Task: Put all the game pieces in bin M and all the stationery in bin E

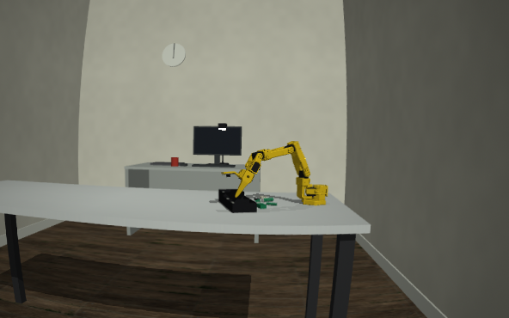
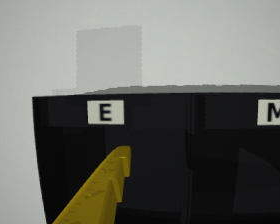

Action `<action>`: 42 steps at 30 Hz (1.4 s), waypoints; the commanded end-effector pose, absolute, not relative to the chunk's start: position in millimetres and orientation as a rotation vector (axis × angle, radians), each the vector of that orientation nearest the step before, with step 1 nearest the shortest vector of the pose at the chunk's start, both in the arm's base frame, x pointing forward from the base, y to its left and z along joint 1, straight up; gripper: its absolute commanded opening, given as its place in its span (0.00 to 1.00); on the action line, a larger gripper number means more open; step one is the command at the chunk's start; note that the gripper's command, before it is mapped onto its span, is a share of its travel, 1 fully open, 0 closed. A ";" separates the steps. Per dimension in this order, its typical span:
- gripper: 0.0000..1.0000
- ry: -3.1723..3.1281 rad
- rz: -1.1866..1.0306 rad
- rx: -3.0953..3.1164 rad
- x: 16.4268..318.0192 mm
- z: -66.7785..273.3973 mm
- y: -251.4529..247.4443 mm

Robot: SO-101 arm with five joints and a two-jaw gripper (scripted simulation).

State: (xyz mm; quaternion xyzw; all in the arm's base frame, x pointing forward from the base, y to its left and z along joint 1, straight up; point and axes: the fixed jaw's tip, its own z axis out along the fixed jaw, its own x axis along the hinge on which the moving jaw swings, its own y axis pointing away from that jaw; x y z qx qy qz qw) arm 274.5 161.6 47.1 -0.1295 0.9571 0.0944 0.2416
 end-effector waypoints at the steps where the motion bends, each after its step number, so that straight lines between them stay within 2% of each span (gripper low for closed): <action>1: 1.00 2.515 0.344 -0.326 275.6 70.5 177.8; 42: 1.00 2.481 0.374 -0.318 272.7 78.7 181.5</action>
